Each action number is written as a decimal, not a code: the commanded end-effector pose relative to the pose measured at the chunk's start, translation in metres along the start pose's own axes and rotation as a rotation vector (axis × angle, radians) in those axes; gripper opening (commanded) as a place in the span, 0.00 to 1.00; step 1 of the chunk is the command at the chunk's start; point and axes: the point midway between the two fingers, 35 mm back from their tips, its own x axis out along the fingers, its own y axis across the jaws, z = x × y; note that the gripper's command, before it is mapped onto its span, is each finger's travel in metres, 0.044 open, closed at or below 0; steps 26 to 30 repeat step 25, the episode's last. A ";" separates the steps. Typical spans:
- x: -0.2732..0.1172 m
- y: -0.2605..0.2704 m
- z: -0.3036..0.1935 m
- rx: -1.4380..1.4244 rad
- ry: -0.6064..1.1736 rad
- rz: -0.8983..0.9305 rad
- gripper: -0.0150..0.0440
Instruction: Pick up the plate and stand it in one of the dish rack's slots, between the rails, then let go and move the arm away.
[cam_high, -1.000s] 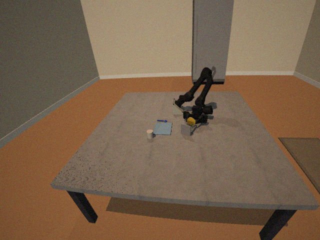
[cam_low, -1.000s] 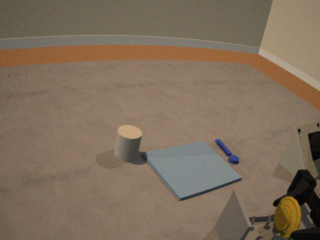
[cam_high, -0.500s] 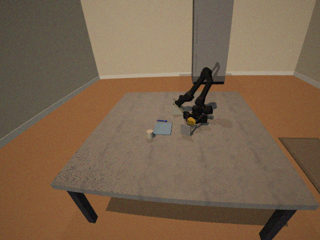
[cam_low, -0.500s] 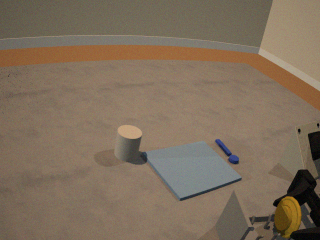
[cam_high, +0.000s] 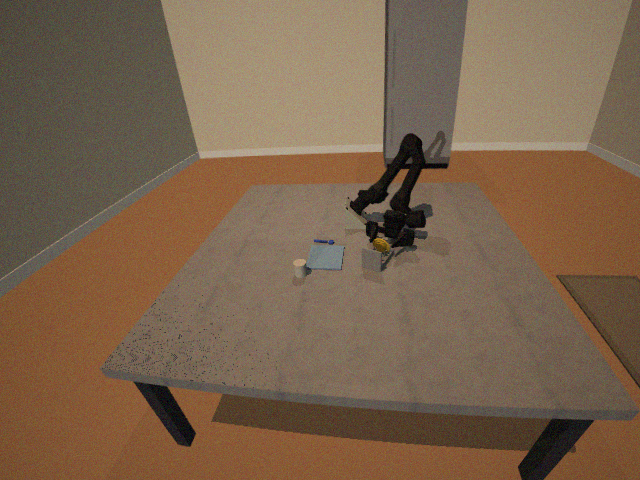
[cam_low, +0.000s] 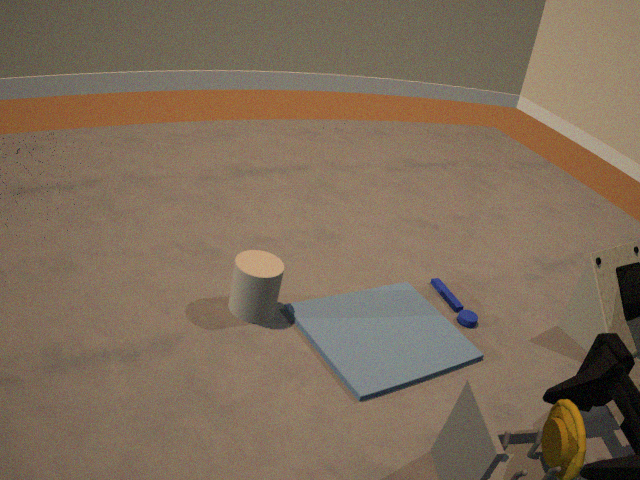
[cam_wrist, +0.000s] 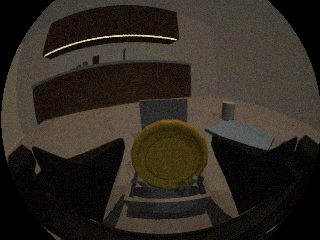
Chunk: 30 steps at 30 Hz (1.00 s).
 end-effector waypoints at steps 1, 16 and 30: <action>0.003 0.006 0.021 0.011 0.006 -0.004 0.93; 0.006 0.006 0.114 -0.031 -0.018 -0.005 0.93; 0.026 -0.013 0.113 -0.266 0.107 -0.142 0.93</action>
